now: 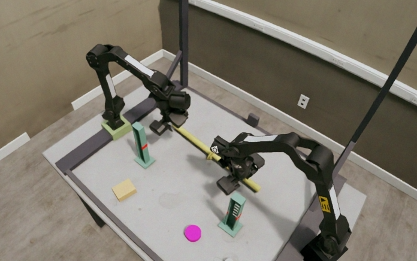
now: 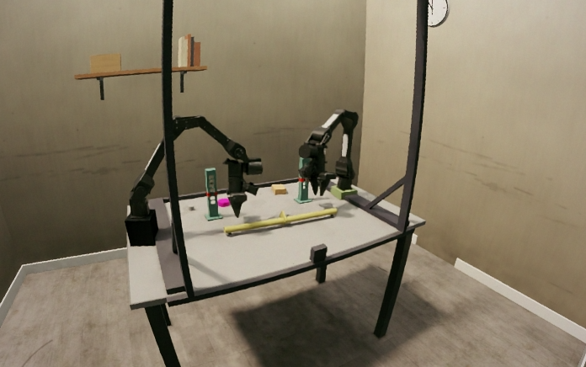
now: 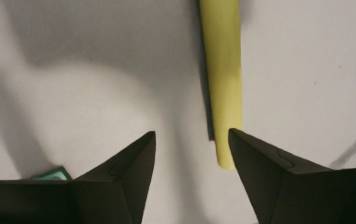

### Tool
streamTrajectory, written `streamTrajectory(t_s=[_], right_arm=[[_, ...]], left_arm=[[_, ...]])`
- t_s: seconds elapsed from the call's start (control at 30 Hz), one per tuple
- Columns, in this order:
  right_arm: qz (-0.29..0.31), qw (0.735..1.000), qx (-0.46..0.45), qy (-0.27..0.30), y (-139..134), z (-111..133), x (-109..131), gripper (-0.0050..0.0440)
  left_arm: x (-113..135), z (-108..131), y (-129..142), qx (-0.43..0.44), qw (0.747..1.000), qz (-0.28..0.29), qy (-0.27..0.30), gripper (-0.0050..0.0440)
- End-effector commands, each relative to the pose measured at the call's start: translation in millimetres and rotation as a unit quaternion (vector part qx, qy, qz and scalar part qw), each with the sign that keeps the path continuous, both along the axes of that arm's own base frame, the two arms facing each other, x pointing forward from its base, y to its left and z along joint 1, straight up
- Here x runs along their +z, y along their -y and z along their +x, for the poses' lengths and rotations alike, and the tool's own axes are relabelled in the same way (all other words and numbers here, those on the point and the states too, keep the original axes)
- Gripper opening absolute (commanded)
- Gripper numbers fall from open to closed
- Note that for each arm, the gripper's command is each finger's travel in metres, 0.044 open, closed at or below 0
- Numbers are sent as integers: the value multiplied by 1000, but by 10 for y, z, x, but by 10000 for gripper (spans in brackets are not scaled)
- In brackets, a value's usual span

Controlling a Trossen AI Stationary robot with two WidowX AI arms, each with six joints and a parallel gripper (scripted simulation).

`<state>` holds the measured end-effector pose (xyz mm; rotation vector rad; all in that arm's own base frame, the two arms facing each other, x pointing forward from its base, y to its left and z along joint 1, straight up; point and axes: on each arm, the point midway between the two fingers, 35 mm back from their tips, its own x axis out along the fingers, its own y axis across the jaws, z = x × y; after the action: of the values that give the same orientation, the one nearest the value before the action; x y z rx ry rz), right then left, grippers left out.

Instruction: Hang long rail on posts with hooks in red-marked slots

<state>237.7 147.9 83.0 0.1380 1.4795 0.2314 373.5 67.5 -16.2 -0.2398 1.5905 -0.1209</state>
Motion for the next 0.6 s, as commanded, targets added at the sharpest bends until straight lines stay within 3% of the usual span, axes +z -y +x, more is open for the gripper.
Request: streamTrajectory(t_s=[0.0,0.23,0.57], right_arm=[[79,996,-2,-28,-158,121,-261,225],[121,992,-6,-45,-240,170,-407,225],[130,991,-5,-41,-314,242,-392,225]], left_arm=[[-13,184,66,56,995,-77,38,225],[-42,232,117,78,988,-122,45,225],[-110,225,196,77,988,-127,39,225]])
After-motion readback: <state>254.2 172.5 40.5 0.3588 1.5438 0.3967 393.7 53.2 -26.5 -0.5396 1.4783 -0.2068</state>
